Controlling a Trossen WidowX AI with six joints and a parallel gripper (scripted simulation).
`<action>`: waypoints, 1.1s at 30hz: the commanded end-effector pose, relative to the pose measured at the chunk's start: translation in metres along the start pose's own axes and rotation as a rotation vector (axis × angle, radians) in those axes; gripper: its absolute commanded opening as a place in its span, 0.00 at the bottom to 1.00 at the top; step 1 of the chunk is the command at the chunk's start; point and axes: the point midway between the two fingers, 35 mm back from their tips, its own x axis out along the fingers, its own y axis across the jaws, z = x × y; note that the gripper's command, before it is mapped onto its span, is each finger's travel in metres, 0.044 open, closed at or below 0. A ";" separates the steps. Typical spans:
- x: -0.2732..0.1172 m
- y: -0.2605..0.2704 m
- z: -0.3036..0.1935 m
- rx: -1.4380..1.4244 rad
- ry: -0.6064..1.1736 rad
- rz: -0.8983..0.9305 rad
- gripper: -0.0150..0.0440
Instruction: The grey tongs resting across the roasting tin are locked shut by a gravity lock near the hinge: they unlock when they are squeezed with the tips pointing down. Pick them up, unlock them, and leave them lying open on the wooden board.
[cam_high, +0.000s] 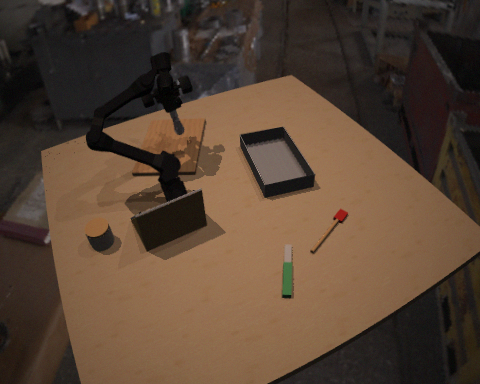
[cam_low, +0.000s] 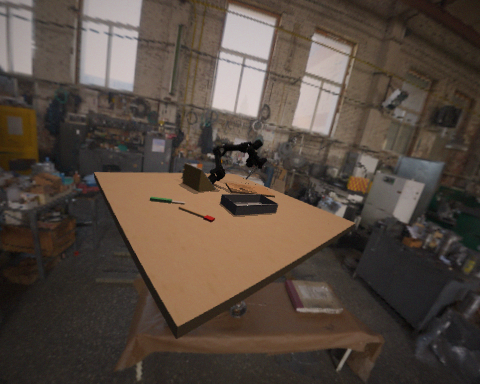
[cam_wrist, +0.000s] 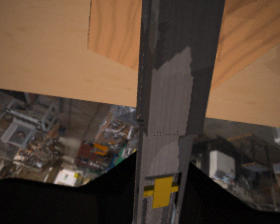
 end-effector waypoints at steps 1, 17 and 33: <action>0.005 0.006 -0.006 0.001 -0.037 0.024 0.00; 0.019 0.006 -0.005 -0.011 -0.268 0.045 0.00; 0.016 -0.014 0.010 -0.100 -0.601 -0.049 0.00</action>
